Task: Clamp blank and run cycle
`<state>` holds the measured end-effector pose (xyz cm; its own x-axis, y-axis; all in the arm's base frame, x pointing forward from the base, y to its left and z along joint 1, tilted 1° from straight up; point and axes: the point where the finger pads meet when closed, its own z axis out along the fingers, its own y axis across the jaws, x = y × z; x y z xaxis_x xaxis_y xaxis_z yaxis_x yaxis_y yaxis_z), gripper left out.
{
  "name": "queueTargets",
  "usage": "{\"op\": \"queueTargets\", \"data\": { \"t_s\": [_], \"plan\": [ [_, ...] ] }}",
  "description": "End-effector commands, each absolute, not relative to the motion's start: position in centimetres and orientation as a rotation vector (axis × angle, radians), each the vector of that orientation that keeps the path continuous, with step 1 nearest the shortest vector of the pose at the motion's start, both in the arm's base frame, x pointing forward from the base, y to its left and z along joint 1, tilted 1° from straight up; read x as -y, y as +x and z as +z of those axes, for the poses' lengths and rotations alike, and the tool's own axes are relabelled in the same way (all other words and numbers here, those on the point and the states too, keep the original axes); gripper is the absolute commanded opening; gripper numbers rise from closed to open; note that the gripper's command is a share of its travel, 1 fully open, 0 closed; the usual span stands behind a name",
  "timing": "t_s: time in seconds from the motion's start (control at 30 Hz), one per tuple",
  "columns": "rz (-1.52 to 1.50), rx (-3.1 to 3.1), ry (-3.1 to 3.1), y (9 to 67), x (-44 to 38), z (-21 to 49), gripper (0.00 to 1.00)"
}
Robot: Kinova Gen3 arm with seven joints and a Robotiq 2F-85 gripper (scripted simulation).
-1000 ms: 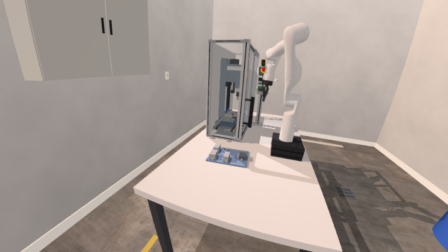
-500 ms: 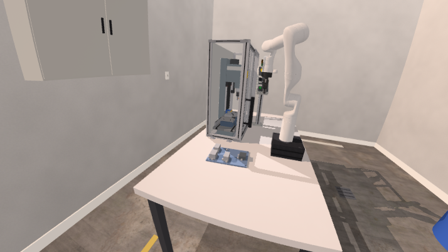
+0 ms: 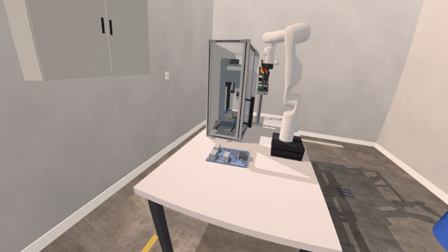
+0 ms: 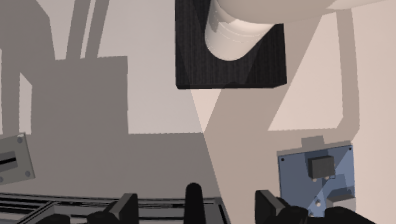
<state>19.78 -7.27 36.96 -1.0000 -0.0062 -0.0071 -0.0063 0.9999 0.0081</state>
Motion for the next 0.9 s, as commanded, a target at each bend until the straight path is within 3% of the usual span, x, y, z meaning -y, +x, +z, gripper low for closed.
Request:
{"op": "queueTargets", "data": {
  "t_s": [0.0, 0.53, 0.57, 0.87],
  "plan": [
    [0.012, -3.134, -0.010, 19.8, 7.3, 37.6, 0.80],
    [0.012, -3.134, -0.010, 19.8, 7.3, 40.1, 0.80],
    [0.012, -3.134, -0.010, 19.8, 7.3, 40.1, 0.10],
    [0.012, -3.134, -0.010, 19.8, 7.3, 40.1, 0.10]
  ]
}}
